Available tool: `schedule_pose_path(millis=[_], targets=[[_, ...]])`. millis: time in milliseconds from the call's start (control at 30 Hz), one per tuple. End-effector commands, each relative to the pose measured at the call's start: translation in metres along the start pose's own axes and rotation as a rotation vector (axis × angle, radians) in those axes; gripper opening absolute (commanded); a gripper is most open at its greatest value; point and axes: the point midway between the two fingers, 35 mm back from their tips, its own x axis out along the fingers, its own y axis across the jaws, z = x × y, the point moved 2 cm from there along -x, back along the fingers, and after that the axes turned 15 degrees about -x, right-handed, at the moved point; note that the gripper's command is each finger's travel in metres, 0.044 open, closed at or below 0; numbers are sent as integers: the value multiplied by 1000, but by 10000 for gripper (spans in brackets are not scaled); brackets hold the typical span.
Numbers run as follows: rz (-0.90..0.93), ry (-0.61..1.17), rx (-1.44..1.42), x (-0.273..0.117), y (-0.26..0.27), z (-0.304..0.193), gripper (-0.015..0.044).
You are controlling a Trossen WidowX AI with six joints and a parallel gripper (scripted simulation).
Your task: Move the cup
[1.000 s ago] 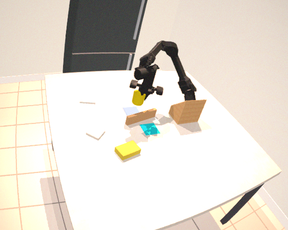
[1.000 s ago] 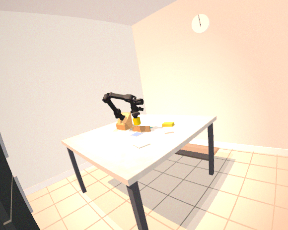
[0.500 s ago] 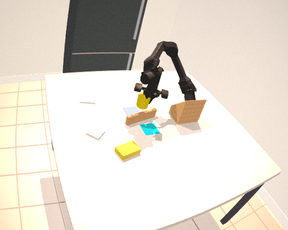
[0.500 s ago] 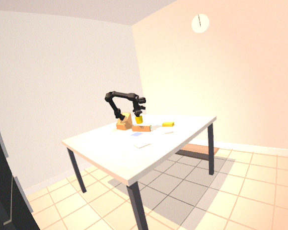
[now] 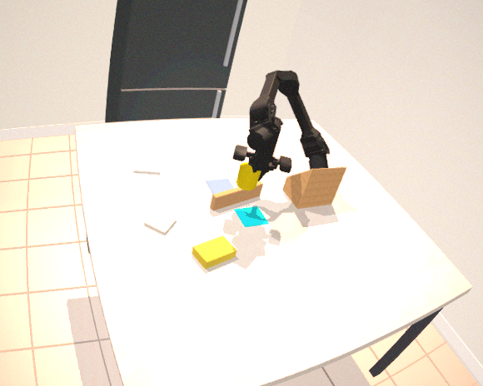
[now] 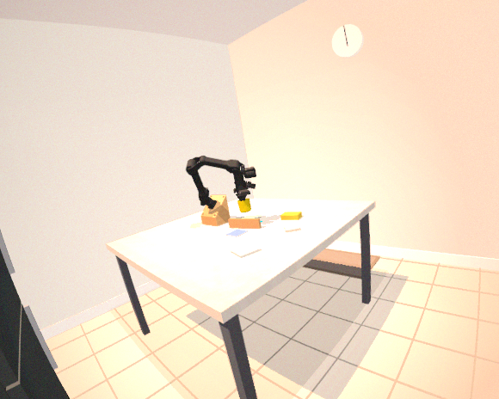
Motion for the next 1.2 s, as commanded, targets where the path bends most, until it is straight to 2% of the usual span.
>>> schedule_pose_path(millis=[0, 533, 1167], targets=[[7, 4, -4, 3, 8, 12, 0], [8, 2, -3, 6, 33, 48, 0], [7, 3, -3, 32, 32, 49, 0]])
